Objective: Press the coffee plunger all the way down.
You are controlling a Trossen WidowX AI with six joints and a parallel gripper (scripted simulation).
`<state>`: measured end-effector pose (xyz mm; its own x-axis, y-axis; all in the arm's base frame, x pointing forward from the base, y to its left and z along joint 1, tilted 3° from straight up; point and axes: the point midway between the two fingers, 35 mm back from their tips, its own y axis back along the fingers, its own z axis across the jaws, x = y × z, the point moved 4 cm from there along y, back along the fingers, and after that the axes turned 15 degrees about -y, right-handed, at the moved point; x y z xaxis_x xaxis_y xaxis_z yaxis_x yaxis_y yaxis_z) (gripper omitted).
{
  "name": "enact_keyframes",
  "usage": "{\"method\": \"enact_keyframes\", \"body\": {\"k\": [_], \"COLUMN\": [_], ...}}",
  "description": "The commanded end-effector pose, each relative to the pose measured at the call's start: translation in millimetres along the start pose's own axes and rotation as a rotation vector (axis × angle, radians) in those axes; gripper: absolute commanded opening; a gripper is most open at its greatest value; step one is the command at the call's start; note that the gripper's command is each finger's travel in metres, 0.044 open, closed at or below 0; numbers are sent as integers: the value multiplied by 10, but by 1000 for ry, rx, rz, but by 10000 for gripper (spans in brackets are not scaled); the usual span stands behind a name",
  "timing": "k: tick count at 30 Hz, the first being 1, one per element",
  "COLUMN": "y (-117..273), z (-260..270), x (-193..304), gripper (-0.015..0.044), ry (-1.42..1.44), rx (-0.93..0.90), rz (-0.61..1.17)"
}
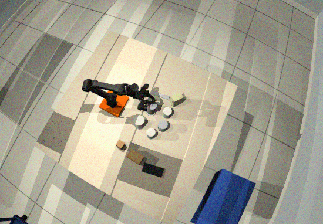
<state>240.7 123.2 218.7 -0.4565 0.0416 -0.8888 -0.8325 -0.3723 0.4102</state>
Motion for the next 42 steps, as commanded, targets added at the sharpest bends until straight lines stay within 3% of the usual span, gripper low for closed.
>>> {"method": "enact_keyframes", "body": {"k": [1,42], "y": [-121,-335], "z": [-85,-110], "x": [336,357], "gripper": [116,116], "ry": [13,13], "rx": [25,25], "rz": [101,99]}}
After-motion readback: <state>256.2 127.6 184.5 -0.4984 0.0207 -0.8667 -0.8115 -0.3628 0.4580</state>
